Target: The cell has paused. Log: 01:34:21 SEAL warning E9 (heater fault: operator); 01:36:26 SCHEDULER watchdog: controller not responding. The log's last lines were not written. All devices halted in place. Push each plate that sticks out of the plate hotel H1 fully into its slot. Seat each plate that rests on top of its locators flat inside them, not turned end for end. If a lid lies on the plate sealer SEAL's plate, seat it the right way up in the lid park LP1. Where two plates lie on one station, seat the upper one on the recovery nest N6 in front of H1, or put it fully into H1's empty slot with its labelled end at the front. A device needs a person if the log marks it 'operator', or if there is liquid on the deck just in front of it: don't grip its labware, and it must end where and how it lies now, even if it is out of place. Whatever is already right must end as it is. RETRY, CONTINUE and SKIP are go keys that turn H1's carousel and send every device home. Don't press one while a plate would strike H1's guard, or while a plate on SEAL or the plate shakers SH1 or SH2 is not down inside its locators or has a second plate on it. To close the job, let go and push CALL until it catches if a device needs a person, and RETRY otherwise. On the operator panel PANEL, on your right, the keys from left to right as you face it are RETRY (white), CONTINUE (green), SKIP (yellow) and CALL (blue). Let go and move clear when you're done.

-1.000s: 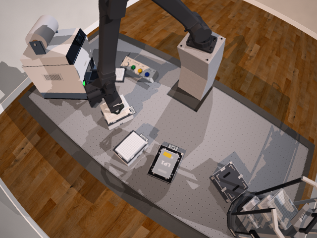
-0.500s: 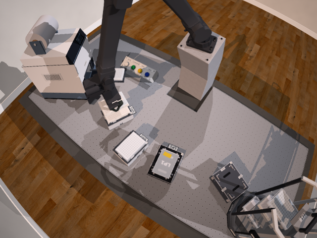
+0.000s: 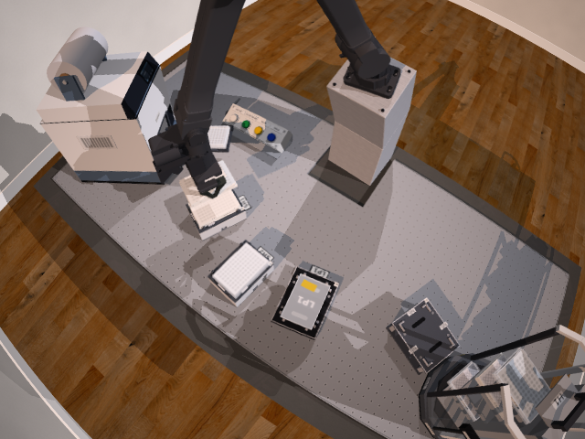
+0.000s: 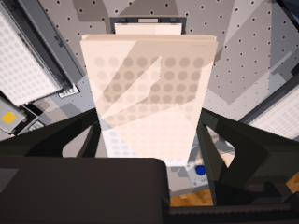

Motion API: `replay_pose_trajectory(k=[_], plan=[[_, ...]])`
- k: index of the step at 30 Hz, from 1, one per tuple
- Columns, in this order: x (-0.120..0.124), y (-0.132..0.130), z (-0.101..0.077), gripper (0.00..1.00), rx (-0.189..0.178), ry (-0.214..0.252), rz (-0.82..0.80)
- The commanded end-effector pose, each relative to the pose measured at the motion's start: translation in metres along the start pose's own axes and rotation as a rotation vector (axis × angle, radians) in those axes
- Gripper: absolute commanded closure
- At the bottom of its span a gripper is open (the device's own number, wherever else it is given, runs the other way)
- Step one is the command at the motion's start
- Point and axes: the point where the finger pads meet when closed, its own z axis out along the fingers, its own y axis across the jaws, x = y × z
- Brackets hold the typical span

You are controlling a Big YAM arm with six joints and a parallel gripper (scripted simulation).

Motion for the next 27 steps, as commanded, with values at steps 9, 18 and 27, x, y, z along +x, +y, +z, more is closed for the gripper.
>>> replay_pose_trajectory(k=[9, 18, 27], plan=[[-0.002, -0.004, -0.032, 0.16, 0.003, -0.008, -0.003], [-0.001, -0.004, -0.053, 0.16, 0.003, -0.008, -0.003], [-0.005, -0.004, -0.076, 0.16, 0.004, -0.015, -0.004]])
